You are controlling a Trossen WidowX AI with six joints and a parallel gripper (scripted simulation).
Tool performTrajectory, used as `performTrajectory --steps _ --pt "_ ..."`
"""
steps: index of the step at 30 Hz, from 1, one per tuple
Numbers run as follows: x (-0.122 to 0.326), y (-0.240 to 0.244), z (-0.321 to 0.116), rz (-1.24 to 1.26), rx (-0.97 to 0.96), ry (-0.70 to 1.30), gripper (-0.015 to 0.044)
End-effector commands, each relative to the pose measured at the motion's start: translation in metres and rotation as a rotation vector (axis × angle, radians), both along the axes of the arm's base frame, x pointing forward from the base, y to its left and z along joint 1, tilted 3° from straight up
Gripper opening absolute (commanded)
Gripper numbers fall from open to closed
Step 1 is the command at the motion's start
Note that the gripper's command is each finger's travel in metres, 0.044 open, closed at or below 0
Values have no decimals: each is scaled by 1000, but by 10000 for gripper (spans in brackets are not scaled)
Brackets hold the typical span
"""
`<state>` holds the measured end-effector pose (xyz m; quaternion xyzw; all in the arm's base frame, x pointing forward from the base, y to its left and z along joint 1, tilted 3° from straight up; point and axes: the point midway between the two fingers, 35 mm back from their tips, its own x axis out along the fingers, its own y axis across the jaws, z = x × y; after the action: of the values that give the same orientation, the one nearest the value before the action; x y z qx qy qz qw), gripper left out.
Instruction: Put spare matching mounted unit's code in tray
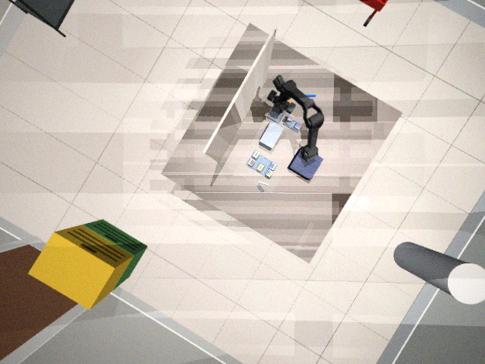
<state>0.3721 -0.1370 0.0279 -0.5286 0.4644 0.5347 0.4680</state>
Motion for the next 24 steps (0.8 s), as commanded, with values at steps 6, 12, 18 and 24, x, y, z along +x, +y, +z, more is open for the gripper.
performTrajectory --steps 6,12,18,24 --pt "-2 0 -10 5 -2 5 0" --pt "-3 0 -16 5 -2 5 0" --pt "-4 1 -22 5 -2 5 0" --pt "-4 1 -27 5 -2 6 0"
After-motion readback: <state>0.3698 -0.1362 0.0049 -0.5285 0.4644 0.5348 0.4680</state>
